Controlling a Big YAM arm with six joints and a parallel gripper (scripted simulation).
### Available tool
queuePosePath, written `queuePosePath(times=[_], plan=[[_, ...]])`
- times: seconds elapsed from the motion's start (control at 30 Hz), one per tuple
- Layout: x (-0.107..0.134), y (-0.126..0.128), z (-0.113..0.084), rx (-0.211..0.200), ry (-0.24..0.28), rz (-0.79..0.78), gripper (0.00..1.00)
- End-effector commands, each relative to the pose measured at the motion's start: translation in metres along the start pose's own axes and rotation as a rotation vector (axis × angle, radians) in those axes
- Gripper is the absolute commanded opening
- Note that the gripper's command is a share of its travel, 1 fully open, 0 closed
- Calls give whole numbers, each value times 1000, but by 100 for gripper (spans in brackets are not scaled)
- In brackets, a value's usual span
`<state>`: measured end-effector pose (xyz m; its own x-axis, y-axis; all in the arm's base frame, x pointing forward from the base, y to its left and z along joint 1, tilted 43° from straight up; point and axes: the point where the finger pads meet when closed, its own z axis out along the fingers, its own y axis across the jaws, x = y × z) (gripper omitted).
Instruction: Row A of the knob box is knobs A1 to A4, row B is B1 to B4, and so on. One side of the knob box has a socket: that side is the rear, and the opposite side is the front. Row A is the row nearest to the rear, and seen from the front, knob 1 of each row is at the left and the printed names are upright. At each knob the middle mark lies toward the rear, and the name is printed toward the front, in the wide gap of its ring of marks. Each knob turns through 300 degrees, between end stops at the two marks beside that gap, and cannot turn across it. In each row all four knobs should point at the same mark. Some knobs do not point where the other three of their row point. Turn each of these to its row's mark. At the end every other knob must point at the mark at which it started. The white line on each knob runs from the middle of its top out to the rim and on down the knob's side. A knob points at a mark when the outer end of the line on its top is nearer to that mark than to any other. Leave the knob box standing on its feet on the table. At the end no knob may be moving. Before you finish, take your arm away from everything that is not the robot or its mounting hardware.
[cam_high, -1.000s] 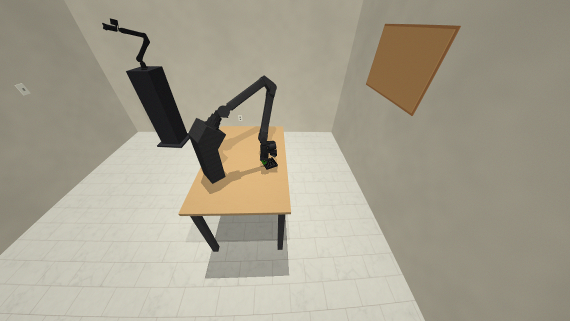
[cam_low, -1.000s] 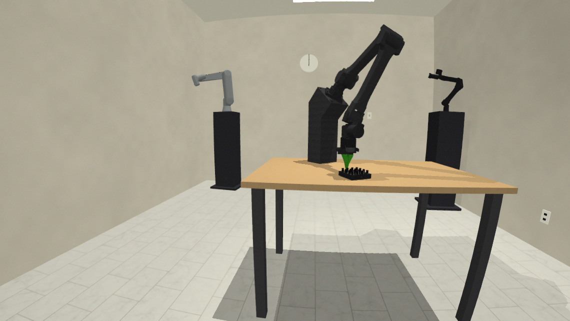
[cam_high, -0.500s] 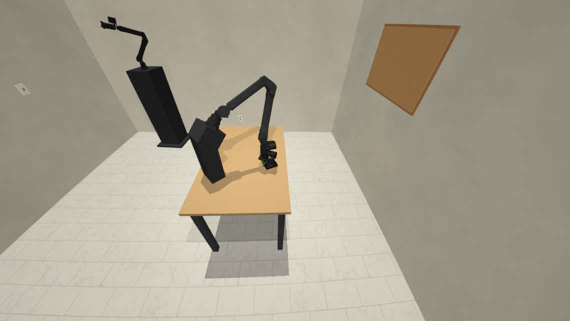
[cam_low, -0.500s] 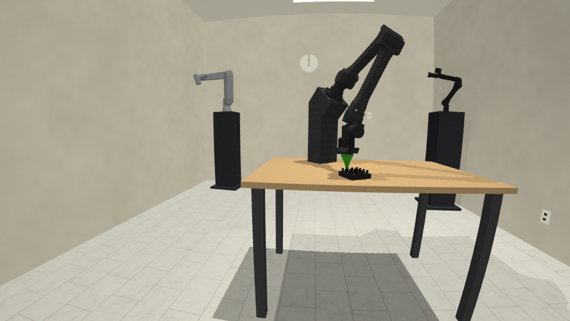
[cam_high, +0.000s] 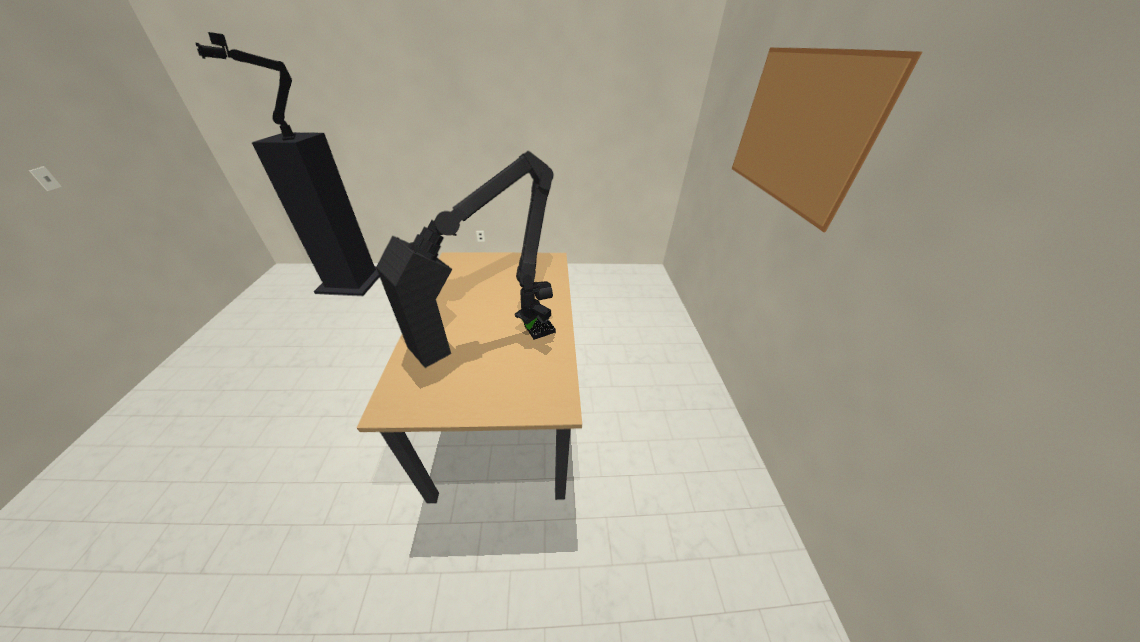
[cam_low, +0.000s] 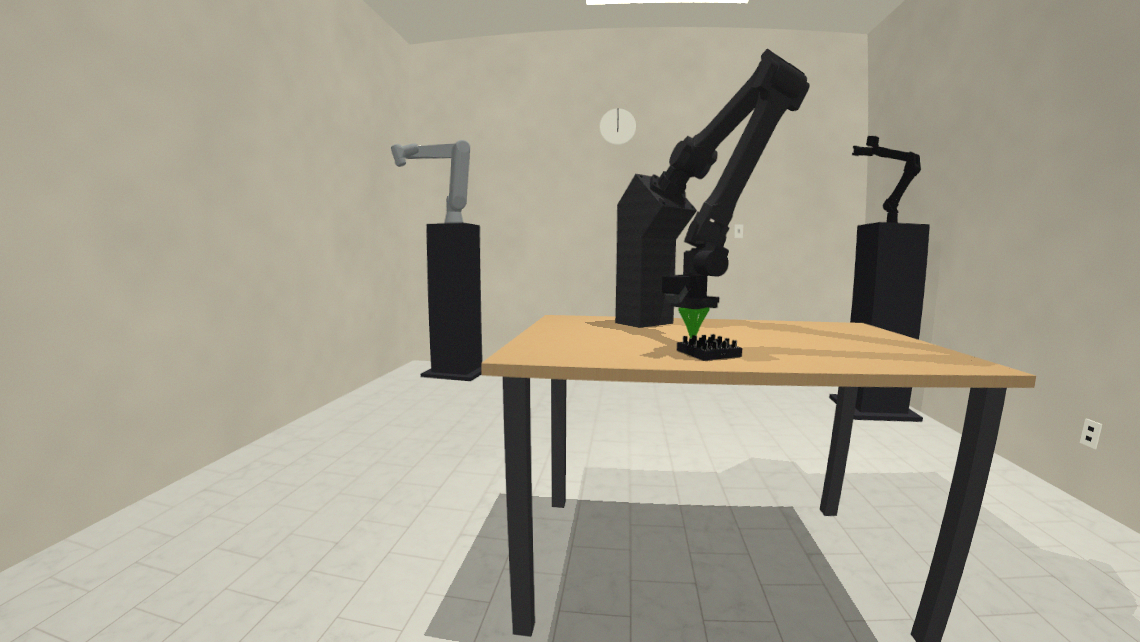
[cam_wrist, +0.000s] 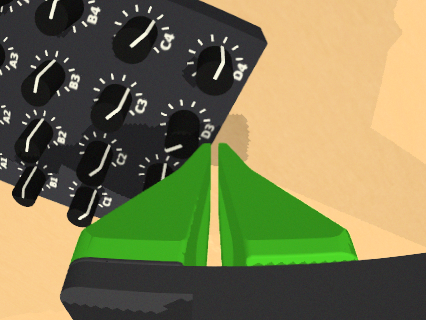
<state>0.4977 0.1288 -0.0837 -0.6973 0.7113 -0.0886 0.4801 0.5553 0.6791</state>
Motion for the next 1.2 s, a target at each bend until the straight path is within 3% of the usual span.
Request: queuePosePath(times=[0.0, 0.53, 1.17], plan=[[-15, 3, -2, -11, -35, 122, 3], [-17, 1, -2, -10, -48, 387, 3], [-18, 1, -2, -14, -48, 495, 3]])
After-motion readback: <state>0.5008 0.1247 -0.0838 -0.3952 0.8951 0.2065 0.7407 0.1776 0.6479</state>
